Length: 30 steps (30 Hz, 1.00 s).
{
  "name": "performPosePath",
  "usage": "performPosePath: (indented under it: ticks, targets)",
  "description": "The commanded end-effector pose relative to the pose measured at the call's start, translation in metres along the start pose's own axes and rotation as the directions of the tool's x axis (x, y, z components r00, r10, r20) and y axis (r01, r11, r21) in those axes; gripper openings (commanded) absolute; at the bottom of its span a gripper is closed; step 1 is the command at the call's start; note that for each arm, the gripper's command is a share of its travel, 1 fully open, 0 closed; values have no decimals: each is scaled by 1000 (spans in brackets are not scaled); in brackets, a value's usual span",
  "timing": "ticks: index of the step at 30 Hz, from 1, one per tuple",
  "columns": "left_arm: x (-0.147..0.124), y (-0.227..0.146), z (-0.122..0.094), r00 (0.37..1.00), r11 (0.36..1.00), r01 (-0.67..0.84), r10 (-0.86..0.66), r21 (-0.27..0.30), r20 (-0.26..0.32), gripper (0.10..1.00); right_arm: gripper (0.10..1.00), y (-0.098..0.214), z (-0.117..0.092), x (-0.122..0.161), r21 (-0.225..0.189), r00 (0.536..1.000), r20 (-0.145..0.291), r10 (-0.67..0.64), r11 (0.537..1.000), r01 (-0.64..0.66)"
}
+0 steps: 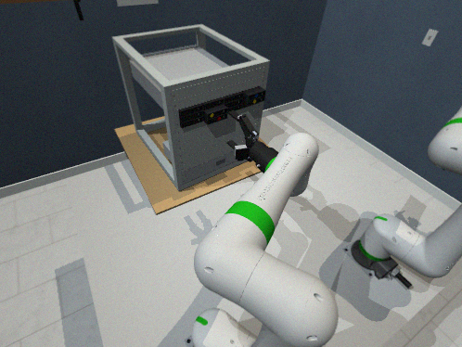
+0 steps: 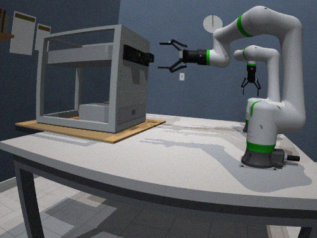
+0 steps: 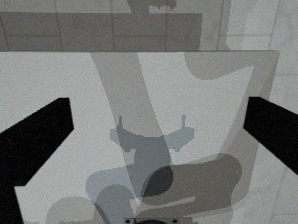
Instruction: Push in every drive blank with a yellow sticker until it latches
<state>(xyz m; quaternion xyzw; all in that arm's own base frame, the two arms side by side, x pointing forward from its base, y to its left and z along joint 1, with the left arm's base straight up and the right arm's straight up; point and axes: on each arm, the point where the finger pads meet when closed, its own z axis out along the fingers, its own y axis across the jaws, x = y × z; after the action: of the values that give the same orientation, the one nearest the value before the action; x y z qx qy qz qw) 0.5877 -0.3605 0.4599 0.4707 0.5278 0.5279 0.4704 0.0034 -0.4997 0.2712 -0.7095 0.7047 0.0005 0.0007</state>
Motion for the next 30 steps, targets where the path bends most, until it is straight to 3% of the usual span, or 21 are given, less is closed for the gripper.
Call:
performPosePath:
  ticks: [1,16,17,30]
  targets:
    - [0,1,0,1000,1000,2,-2,-1,0,1000,1000,0,-1,0,0,1000,-2,0,1000,0]
    - [0,1,0,1000,1000,2,-2,-1,0,1000,1000,0,-1,0,0,1000,-2,0,1000,0]
    - [0,1,0,1000,1000,2,-2,-1,0,99,1000,0,-1,0,0,1000,-2,0,1000,0]
    - [0,1,0,1000,1000,2,-2,-1,0,99,1000,0,-1,0,0,1000,-2,0,1000,0]
